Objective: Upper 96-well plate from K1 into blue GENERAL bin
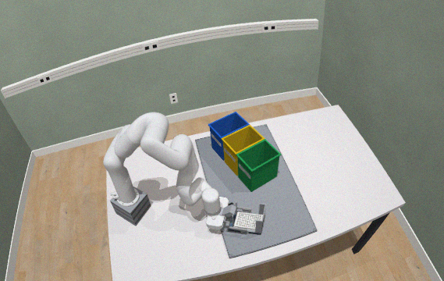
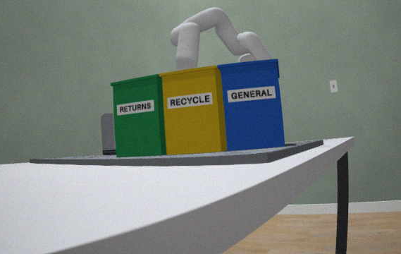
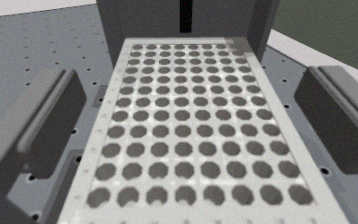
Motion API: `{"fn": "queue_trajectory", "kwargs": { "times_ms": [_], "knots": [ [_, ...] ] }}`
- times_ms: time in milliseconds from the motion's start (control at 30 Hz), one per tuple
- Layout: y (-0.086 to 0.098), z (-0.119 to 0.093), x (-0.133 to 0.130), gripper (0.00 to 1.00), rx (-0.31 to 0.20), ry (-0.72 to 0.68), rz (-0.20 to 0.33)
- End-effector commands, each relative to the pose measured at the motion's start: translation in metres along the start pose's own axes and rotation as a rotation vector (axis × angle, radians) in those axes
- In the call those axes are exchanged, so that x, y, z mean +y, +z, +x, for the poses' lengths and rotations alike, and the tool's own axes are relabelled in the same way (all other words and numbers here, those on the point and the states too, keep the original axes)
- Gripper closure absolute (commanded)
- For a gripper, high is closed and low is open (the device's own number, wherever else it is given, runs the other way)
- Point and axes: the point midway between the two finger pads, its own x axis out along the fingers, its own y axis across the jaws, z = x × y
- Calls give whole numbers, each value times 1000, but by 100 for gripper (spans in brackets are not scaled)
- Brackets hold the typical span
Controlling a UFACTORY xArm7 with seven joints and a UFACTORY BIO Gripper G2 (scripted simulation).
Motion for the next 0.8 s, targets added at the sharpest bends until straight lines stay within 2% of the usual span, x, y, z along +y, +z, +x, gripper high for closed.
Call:
{"fn": "queue_trajectory", "kwargs": {
  "times_ms": [0,600,633,767],
  "knots": [
    [-1,1,0,63,-3,0,0],
    [-1,1,0,63,-3,0,0],
    [-1,1,0,100,-3,0,0],
    [-1,1,0,100,-3,0,0]
  ]
}}
